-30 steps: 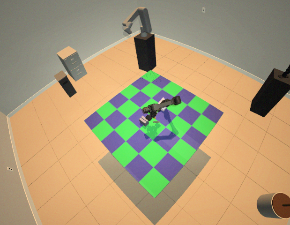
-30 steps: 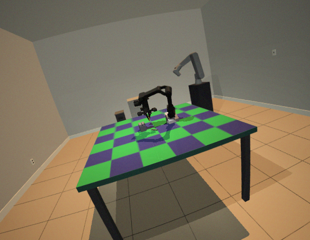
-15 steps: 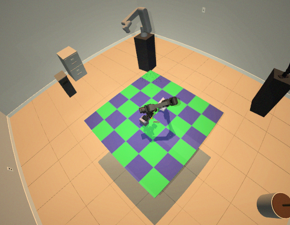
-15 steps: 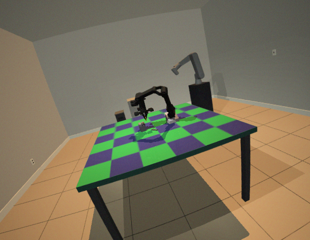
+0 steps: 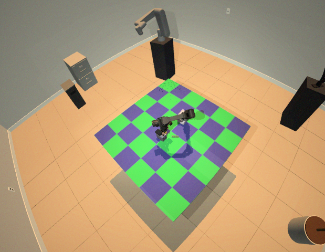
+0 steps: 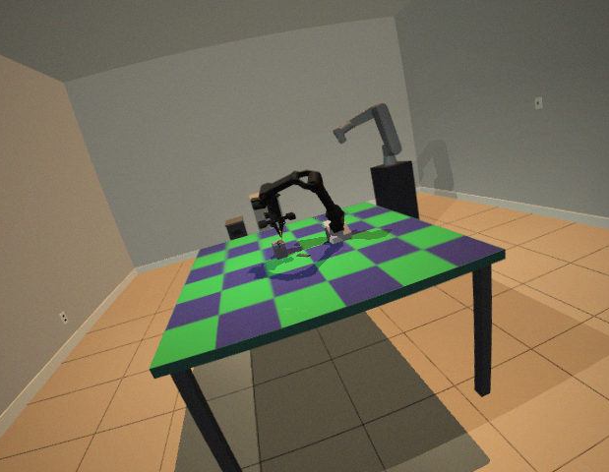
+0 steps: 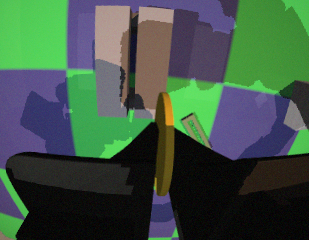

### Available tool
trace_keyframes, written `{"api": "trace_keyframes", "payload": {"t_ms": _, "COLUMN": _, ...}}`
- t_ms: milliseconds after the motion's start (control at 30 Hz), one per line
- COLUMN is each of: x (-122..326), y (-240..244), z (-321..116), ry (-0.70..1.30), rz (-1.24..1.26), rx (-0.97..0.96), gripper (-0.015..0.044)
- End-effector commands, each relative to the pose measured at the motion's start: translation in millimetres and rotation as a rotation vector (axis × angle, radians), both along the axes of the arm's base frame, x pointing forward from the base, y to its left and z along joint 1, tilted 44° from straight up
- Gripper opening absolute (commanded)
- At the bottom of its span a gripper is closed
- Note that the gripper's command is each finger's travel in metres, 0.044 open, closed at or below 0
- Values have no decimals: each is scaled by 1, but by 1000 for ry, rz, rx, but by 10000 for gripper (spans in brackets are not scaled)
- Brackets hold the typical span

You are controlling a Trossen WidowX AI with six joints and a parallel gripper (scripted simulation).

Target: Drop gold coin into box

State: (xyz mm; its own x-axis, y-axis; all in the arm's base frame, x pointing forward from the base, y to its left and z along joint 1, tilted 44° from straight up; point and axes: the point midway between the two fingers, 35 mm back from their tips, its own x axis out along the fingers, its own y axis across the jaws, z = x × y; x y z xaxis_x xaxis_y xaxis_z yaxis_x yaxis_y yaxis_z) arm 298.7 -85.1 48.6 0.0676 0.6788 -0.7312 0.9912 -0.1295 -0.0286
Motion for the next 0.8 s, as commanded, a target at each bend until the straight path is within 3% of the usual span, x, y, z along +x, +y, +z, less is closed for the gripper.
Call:
{"api": "trace_keyframes", "payload": {"t_ms": 0, "x": 5, "y": -7, "z": -10, "ry": 5, "rz": 4, "rx": 1, "gripper": 0}}
{"api": "trace_keyframes", "payload": {"t_ms": 767, "x": 16, "y": -21, "z": -23, "ry": -2, "rz": 0, "rx": -1, "gripper": 0}}
